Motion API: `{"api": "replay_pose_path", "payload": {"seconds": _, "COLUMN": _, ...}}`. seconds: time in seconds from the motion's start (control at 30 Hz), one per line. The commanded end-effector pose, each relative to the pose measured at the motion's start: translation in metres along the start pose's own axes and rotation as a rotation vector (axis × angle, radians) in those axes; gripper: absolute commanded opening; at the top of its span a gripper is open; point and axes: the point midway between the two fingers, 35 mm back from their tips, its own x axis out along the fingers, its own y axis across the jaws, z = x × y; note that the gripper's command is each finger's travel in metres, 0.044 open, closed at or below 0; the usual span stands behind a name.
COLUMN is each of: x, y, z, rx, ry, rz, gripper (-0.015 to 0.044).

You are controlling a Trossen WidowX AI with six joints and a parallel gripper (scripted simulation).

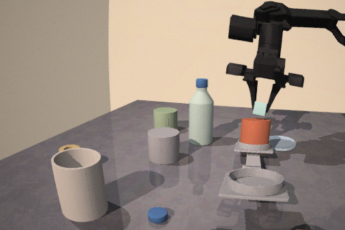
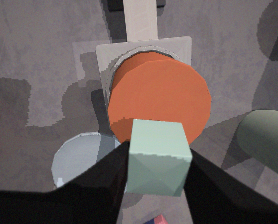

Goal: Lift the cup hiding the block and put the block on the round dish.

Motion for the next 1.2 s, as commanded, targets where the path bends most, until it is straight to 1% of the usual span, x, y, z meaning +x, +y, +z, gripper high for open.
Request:
{"api": "replay_pose_path", "payload": {"seconds": 0.0, "x": 0.002, "y": 0.008, "z": -0.017, "rx": -0.006, "ry": 0.018, "rz": -0.02, "gripper": 0.0}}
{"api": "replay_pose_path", "payload": {"seconds": 0.37, "x": 0.017, "y": 0.051, "z": -0.078, "rx": 0.079, "ry": 0.124, "rz": 0.09, "gripper": 0.0}}
{"api": "replay_pose_path", "payload": {"seconds": 0.6, "x": 0.019, "y": 0.052, "z": -0.079, "rx": 0.081, "ry": 0.125, "rz": 0.092, "gripper": 0.0}}
{"api": "replay_pose_path", "payload": {"seconds": 0.93, "x": 0.054, "y": 0.055, "z": -0.084, "rx": 0.081, "ry": 0.127, "rz": 0.09, "gripper": 0.0}}
{"api": "replay_pose_path", "payload": {"seconds": 1.17, "x": 0.058, "y": 0.056, "z": -0.084, "rx": 0.081, "ry": 0.128, "rz": 0.09, "gripper": 0.0}}
